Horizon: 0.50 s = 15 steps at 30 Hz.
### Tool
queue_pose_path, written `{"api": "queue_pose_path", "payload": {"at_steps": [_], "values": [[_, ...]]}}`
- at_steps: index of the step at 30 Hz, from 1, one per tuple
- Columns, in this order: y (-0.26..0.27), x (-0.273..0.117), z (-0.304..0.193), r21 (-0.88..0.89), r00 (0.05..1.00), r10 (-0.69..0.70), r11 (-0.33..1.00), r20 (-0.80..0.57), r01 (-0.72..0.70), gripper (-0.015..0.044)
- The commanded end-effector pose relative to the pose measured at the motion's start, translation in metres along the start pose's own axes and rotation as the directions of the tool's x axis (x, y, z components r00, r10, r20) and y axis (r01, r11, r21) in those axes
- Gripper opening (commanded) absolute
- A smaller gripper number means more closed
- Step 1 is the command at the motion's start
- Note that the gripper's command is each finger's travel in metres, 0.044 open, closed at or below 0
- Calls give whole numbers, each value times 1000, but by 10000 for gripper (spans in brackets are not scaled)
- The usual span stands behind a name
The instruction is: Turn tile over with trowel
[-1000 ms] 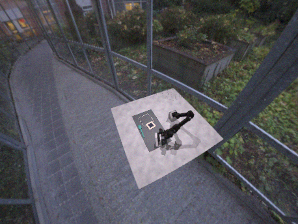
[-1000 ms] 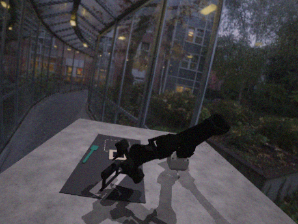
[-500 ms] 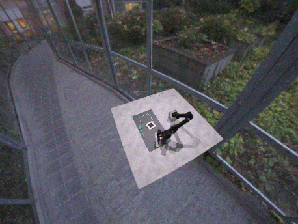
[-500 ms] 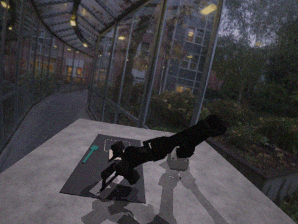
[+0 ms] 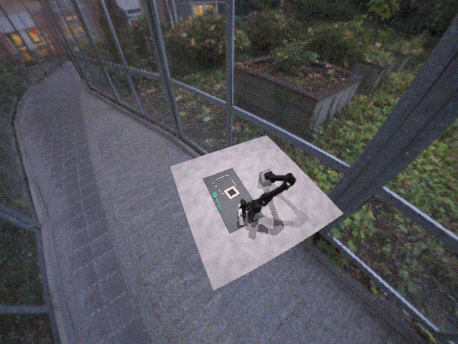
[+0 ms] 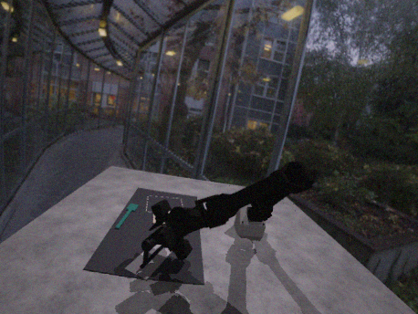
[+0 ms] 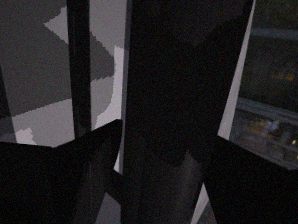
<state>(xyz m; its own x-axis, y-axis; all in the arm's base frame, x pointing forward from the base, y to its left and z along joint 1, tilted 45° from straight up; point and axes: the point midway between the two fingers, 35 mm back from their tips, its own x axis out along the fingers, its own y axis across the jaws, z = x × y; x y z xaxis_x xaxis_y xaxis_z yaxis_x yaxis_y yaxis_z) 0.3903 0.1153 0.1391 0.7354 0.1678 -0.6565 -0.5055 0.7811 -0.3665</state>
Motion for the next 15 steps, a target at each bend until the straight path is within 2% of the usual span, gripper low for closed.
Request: {"api": "queue_pose_path", "payload": {"at_steps": [1, 15], "values": [[0, 1, 0, -4, 1000, 2, 1000, 1, -2, 142], [0, 1, 0, -4, 1000, 2, 1000, 1, -2, 49]]}}
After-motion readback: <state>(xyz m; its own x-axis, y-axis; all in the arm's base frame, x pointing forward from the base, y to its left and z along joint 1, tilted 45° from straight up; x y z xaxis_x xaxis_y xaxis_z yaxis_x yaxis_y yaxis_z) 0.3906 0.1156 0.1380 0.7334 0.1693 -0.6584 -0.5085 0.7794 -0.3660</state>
